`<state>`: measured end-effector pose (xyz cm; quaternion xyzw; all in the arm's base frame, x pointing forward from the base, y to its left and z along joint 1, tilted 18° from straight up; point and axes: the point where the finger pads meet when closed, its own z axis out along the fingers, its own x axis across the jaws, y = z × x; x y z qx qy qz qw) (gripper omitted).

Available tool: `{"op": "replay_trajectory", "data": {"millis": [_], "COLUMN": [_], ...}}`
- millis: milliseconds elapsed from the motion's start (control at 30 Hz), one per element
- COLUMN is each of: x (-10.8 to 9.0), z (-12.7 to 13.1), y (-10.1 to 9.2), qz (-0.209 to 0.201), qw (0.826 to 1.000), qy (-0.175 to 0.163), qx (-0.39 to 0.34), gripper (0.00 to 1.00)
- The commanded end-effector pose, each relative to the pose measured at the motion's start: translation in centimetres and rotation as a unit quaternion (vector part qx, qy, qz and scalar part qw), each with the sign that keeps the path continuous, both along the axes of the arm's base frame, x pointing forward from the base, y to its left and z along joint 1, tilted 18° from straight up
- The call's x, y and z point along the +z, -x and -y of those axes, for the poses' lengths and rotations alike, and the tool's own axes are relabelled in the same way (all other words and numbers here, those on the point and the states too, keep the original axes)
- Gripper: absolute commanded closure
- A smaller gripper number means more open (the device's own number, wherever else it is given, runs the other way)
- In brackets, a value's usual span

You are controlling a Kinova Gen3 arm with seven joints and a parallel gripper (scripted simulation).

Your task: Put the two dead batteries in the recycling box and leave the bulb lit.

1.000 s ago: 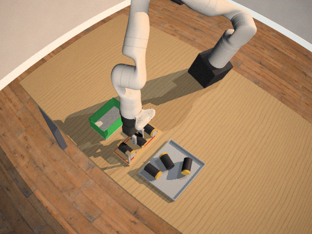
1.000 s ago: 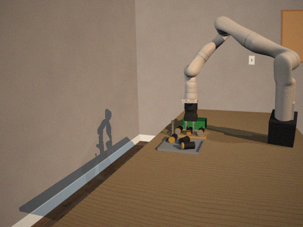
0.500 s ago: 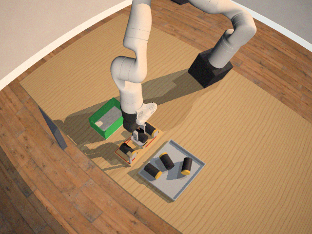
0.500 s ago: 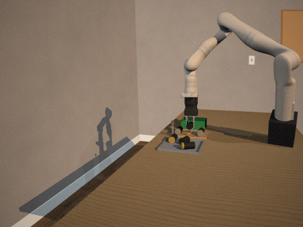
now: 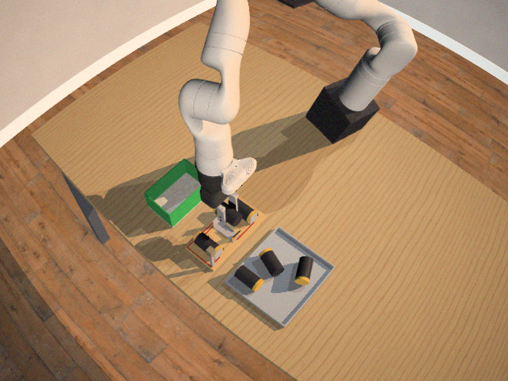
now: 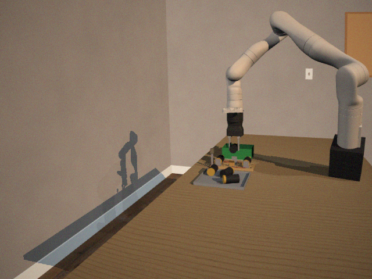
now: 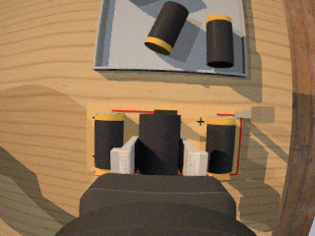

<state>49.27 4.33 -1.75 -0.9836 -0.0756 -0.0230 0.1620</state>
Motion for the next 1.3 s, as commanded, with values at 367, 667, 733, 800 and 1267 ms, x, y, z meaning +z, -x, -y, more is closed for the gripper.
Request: {"op": "replay_trajectory", "data": {"millis": [367,667,733,800,1267], "x": [5.6,5.6,5.6,5.6,6.0], "z": [2.5,2.5,2.5,2.5,1.4], "y": [-0.5,-0.5,-0.5,-0.5,-0.6], "qz": [0.010,0.008,0.008,0.008,0.008], "qw": [1.000,1.000,1.000,1.000,1.000], "qy": [0.005,0.005,0.005,0.005,0.005], "qx": [-0.007,-0.012,-0.012,-0.012,-0.012], "gripper": [0.43,0.43,0.43,0.43,0.43]}}
